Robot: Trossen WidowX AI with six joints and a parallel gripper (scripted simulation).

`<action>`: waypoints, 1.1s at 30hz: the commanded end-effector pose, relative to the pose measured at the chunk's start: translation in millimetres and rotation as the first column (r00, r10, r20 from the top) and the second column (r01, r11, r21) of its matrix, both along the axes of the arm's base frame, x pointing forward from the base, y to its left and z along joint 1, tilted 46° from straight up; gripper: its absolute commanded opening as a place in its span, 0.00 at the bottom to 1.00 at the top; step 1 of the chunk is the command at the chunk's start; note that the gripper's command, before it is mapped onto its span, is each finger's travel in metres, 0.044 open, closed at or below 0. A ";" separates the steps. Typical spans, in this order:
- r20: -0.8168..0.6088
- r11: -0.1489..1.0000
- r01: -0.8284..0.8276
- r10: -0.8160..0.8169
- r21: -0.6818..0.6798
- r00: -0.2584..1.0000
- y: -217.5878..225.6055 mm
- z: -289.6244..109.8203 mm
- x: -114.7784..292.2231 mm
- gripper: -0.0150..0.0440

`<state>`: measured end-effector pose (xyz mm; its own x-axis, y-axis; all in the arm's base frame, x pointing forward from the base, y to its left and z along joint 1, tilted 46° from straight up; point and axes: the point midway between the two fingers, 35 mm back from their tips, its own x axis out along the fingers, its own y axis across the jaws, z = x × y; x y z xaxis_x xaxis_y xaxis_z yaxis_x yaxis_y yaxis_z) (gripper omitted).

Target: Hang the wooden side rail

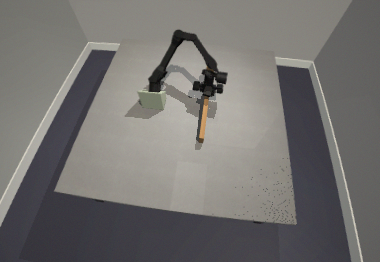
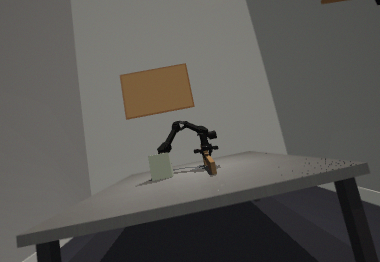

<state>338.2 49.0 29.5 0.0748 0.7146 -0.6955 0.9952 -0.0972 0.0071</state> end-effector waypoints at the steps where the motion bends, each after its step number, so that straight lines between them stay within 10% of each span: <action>1: 0.007 1.000 0.005 -0.005 -0.008 1.000 -3.6 1.2 1.6 0.25; 33: 0.007 1.000 0.005 -0.005 -0.008 1.000 0.8 2.0 2.7 0.25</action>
<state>340.4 50.4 30.4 0.0789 0.7121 -0.6977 0.9949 -0.1009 0.0095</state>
